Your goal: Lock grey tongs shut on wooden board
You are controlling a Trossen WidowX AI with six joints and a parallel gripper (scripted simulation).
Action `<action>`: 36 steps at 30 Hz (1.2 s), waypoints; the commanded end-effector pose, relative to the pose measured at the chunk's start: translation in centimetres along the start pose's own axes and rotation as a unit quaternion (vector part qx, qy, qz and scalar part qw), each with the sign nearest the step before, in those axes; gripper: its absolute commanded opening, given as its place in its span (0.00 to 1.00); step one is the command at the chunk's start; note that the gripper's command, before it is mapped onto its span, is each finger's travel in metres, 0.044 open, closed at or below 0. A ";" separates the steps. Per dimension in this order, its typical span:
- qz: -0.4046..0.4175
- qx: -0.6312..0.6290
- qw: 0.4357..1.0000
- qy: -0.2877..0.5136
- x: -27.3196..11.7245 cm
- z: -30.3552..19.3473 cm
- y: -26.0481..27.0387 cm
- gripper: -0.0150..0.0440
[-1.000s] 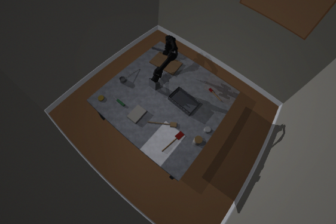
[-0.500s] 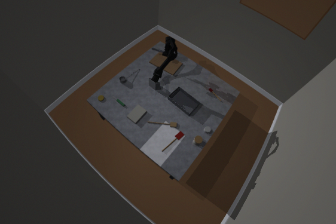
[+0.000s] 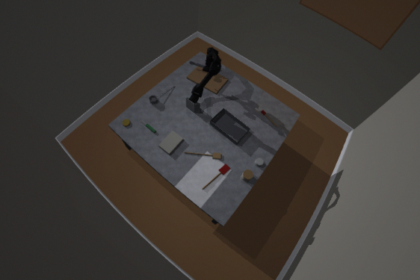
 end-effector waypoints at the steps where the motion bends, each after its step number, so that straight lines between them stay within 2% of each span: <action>1: -0.003 -0.005 1.000 0.001 0.7 -0.1 -0.2 0.00; 36: 0.001 -0.006 1.000 -0.001 6.4 0.4 -0.4 0.00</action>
Point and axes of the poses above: the point midway between the two fingers, 35 mm back from their tips, its own x axis out along the fingers, its own y axis across the jaws, z = x × y, the point moved 5 cm from there along -x, back along the fingers, and after that the axes turned 7 degrees about x, right-handed, at the moved point
